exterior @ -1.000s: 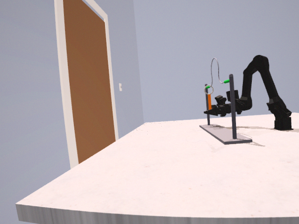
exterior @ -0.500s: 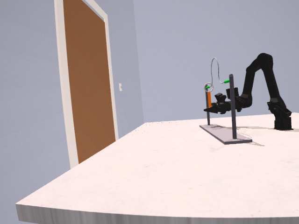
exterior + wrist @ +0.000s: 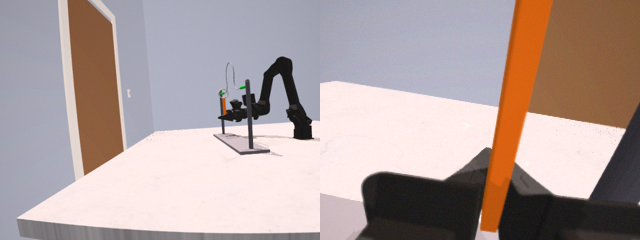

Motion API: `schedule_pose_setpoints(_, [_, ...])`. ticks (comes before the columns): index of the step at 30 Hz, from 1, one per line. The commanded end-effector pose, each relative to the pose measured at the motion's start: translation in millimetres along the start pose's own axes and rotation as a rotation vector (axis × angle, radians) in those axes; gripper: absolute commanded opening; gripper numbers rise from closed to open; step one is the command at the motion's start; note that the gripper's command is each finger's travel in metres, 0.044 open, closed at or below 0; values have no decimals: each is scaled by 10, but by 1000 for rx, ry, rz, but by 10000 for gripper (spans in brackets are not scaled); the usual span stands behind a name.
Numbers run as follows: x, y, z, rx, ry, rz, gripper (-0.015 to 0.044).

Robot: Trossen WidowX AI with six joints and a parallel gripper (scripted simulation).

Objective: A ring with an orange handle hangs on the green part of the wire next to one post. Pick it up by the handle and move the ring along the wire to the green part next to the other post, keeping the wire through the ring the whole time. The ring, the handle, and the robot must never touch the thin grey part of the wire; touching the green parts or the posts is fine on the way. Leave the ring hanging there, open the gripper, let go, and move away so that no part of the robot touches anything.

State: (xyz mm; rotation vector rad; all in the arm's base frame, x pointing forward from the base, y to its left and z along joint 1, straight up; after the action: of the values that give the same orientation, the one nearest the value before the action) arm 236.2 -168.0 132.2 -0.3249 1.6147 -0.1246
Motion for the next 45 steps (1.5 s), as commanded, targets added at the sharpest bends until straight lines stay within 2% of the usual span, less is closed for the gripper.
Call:
schedule_pose_setpoints(1, [-7,-5,1,5,0,1,-150])
schedule_pose_setpoints(45, [-95,341,9,-1,-7,35,-150])
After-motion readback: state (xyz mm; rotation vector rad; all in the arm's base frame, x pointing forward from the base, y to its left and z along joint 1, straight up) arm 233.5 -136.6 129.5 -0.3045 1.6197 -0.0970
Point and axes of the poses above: the point midway between the two fingers, 35 mm back from their tips, its own z axis out along the fingers, its own y axis across the jaws, x = y × z, the point moved 10 cm from there along -z, back along the fingers, and after that the axes turned 15 degrees about -z, right-handed, at the moved point
